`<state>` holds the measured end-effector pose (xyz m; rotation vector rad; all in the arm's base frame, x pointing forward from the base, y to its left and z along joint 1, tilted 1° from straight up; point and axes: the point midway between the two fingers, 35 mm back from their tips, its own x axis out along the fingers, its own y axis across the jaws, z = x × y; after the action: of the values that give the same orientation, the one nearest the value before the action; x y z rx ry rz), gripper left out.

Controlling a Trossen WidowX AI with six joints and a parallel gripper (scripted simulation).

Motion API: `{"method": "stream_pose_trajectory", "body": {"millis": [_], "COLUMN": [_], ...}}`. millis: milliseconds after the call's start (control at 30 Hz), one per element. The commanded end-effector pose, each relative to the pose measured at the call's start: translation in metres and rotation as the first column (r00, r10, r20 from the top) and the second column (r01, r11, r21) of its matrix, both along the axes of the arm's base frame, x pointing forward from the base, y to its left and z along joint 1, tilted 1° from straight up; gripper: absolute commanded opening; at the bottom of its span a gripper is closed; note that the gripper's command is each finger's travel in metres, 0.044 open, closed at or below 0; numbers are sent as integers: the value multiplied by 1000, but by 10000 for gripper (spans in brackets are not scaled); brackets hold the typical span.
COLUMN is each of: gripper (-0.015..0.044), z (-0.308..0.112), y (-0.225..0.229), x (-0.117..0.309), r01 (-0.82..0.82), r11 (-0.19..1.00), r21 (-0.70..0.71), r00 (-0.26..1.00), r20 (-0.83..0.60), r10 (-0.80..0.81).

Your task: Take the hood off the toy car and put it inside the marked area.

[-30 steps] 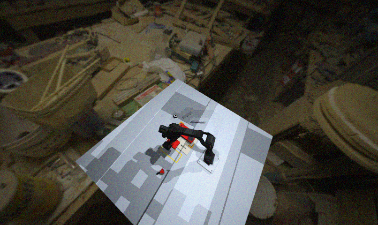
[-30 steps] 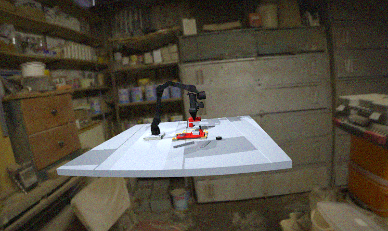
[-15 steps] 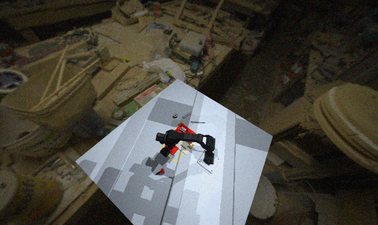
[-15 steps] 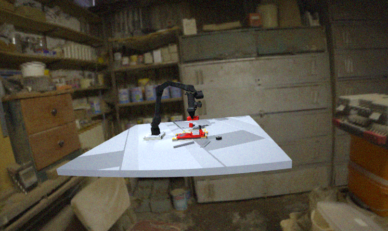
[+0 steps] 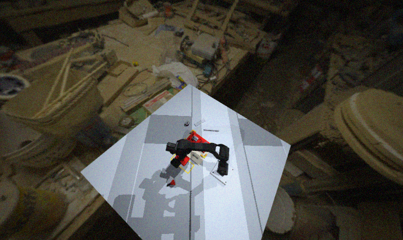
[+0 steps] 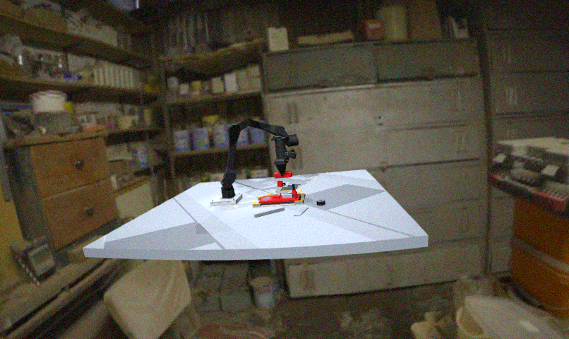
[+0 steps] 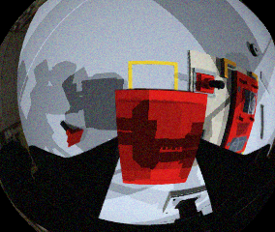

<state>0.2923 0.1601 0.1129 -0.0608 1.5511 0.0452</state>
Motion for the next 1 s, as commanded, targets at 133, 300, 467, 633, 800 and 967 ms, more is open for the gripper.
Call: {"method": "stream_pose_trajectory", "body": {"millis": [133, 300, 467, 633, 800, 967], "gripper": [0, 0, 0, 0, 0, 0], "z": [-7, -10, -14, -17, -21, -24], "y": [1, 1, 1, 1, 1, 1], "x": [0, 0, 1, 1, 1, 1], "r01": [7, 7, 7, 7, 7, 7], "r11": [1000, 1000, 1000, 1000, 1000, 1000], "r21": [3, 3, 3, 3, 3, 3], "r00": [1000, 1000, 1000, 1000, 1000, 1000], "r20": [-2, -2, -2, -2, -2, -2], "r10": [-7, -7, -7, -7, -7, -7]}}
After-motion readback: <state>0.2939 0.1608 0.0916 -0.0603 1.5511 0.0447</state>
